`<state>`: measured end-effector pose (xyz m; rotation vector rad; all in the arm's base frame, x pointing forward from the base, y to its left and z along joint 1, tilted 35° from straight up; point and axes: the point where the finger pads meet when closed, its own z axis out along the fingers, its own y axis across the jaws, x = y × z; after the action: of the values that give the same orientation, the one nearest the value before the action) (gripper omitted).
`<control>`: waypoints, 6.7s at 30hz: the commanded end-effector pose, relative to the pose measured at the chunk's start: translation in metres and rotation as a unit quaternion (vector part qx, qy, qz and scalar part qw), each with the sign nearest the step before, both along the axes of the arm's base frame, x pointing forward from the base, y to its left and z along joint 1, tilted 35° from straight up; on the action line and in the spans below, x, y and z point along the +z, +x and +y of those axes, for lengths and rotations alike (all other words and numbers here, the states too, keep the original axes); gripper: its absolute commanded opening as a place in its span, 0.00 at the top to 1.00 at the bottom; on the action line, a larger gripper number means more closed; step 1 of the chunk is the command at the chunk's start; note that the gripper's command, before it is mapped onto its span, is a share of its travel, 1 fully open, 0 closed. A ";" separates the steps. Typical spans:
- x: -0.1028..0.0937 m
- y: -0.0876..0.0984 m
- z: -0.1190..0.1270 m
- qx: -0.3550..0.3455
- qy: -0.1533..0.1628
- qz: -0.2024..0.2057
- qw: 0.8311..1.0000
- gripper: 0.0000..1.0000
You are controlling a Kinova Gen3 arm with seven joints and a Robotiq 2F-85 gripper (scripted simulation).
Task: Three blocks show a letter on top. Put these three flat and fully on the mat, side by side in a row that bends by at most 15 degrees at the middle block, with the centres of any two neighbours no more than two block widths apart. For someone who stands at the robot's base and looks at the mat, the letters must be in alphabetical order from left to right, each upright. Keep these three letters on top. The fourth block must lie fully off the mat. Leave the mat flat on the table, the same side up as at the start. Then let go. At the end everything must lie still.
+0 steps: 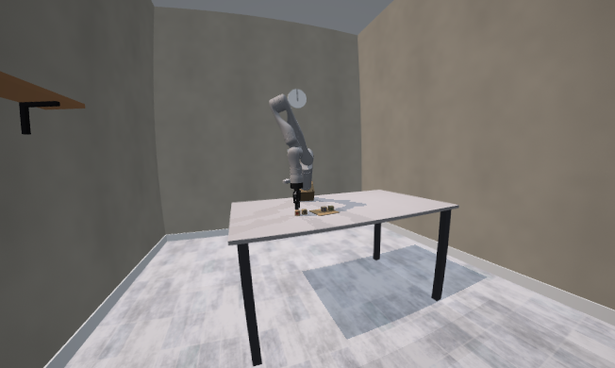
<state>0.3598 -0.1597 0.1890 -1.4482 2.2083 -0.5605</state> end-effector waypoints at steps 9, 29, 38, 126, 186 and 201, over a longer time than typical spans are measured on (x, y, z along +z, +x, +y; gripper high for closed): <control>-0.002 0.001 0.000 0.000 0.000 0.000 1.000 0.54; -0.015 0.010 -0.002 0.000 0.000 0.000 1.000 0.54; -0.023 0.016 -0.003 0.000 0.000 0.000 1.000 0.54; -0.031 0.021 -0.004 0.000 0.000 0.000 1.000 0.74; -0.019 0.013 -0.002 0.000 0.000 0.000 1.000 0.74; -0.010 0.007 -0.001 0.000 0.000 0.000 1.000 0.74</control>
<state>0.3688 -0.1555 0.1774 -1.4565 2.1979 -0.5472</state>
